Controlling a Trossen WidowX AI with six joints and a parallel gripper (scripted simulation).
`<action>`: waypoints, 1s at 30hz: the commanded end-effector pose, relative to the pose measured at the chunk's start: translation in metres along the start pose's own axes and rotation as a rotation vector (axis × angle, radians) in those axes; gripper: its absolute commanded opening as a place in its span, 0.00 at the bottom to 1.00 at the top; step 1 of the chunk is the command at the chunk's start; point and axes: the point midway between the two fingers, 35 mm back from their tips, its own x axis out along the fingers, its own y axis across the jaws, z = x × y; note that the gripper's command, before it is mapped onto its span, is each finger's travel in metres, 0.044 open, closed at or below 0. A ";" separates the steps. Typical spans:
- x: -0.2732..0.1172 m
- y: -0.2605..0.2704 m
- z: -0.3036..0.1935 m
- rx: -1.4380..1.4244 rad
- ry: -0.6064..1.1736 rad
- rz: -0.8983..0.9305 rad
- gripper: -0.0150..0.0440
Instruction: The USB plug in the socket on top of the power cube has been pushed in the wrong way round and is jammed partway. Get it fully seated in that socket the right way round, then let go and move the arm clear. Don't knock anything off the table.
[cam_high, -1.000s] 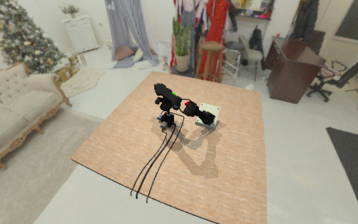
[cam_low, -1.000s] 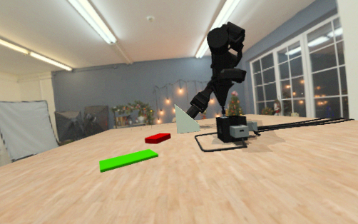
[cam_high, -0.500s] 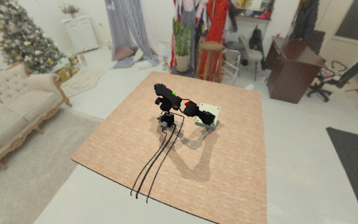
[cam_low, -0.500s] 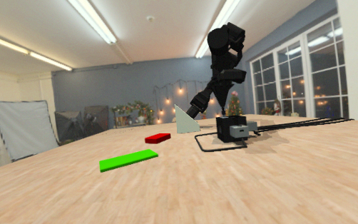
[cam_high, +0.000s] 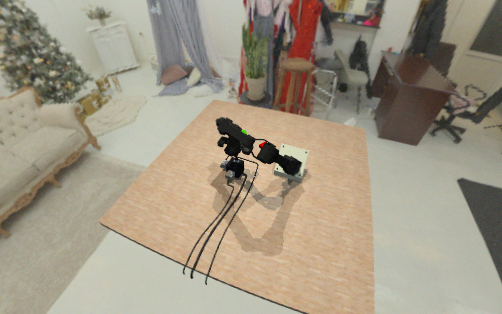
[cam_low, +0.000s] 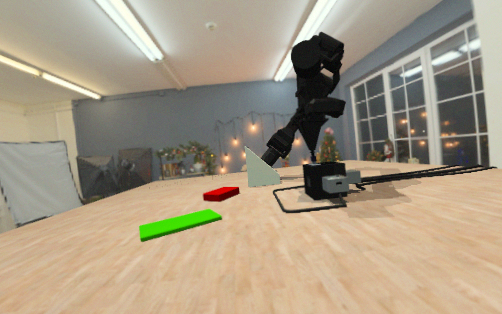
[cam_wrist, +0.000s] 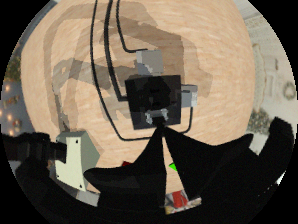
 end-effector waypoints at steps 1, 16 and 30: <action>0.001 0.000 0.000 0.005 -0.002 -0.001 0.25; 0.003 0.000 0.001 0.005 -0.002 -0.001 0.25; 0.004 0.000 0.001 0.005 -0.002 -0.001 0.25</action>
